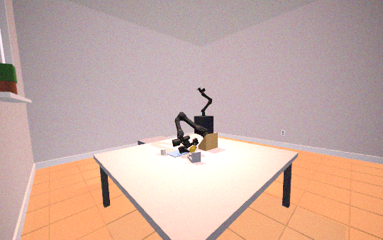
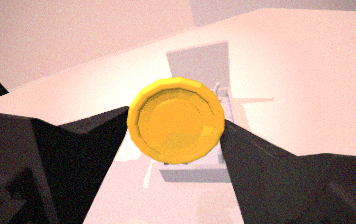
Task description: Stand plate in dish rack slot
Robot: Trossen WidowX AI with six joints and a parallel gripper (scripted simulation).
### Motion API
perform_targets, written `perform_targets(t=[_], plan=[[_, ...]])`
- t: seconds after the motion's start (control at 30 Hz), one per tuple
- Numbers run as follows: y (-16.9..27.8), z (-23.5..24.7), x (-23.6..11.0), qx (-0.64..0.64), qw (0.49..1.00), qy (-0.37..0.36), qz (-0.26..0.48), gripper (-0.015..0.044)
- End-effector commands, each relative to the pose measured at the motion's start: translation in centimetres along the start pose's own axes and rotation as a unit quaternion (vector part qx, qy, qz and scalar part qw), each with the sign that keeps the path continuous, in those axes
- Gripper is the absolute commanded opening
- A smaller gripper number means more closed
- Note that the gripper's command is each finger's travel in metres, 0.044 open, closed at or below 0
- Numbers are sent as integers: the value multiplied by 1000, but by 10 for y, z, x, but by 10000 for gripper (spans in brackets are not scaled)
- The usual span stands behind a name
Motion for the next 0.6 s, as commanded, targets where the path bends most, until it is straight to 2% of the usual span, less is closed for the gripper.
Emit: perform_targets(t=[0.0,0.3,0.57], plan=[[6,1,-5,-56,998,20,-33,0],[19,3,-15,-169,979,77,-83,0],[20,3,-16,-177,977,82,-86,0]])
Point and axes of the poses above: the point midway between the two fingers, 35 mm back from their tips, its own x axis out along the fingers, its own z axis across the jaws, y = z × x, the point moved 7 cm from there along -x, back along the fingers, and after that the axes turned 2 degrees about x, right-handed, at the moved point
